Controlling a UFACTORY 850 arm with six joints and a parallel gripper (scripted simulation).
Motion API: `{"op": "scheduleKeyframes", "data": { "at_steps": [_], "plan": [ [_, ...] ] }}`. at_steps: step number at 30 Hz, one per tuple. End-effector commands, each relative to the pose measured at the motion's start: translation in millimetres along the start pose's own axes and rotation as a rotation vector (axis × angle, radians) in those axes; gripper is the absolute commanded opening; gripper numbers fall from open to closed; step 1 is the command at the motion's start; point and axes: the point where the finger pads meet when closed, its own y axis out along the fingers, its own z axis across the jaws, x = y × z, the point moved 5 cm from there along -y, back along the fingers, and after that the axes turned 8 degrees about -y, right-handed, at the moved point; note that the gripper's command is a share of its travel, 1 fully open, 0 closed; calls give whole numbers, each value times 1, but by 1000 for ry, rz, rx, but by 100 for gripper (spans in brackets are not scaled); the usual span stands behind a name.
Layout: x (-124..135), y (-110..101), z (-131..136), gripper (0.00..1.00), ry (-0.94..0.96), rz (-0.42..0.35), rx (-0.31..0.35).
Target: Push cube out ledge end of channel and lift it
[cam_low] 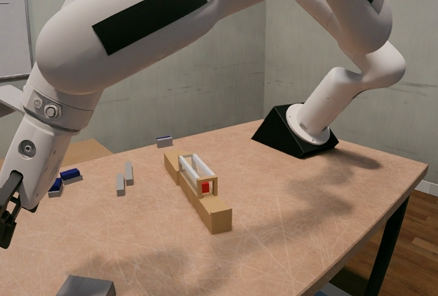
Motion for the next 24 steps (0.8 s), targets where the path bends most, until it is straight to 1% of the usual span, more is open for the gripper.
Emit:
{"op": "scheduleKeyframes", "data": {
  "at_steps": [1, 17, 18, 19, 20, 21, 22, 24],
  "plan": [
    [-1, -1, -1, 100, 0, 3, -1],
    [-1, -1, -1, 100, 0, 3, -1],
    [-1, -1, 2, 0, 5, 0, 1],
    [-2, 1, 17, 0, 37, -12, 13],
    [-3, 5, 50, 0, 110, -40, 39],
    [-4, 7, 70, 0, 228, -84, 80],
    [-2, 5, 78, 0, 282, -101, 95],
    [1, 6, 105, 0, 364, -126, 116]
  ]
}}
